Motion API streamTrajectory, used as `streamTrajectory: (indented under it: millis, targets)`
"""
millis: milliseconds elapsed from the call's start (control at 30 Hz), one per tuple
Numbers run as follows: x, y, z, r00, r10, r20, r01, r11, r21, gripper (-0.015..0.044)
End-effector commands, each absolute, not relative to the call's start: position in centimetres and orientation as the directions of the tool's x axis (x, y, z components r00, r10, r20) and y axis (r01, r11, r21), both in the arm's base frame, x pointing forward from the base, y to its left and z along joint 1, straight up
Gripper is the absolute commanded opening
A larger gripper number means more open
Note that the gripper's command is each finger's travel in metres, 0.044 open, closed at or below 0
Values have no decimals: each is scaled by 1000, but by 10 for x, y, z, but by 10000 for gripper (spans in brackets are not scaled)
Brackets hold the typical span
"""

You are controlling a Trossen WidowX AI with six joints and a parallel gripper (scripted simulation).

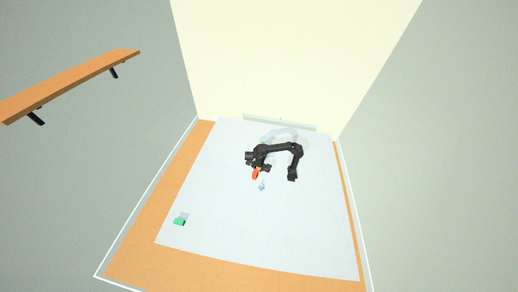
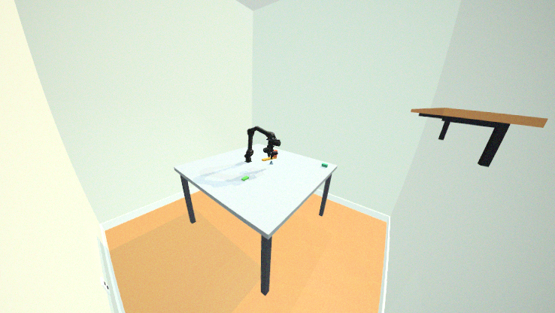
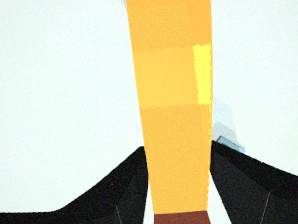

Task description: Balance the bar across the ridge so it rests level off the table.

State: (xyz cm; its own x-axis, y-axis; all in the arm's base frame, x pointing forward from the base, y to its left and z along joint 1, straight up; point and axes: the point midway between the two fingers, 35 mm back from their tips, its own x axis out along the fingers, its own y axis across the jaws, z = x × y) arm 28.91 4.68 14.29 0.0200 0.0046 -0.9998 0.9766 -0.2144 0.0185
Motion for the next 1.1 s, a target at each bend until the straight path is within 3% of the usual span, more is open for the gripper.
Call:
streamTrajectory:
  millis: [0,667,1067]
  targets:
    - [282,58,144,25,5,-1000,947,-320,22,0]
    - [227,112,142,21,10,-1000,677,-736,6,0]
    - [220,118,132,20,11,-1000,657,-754,5,0]
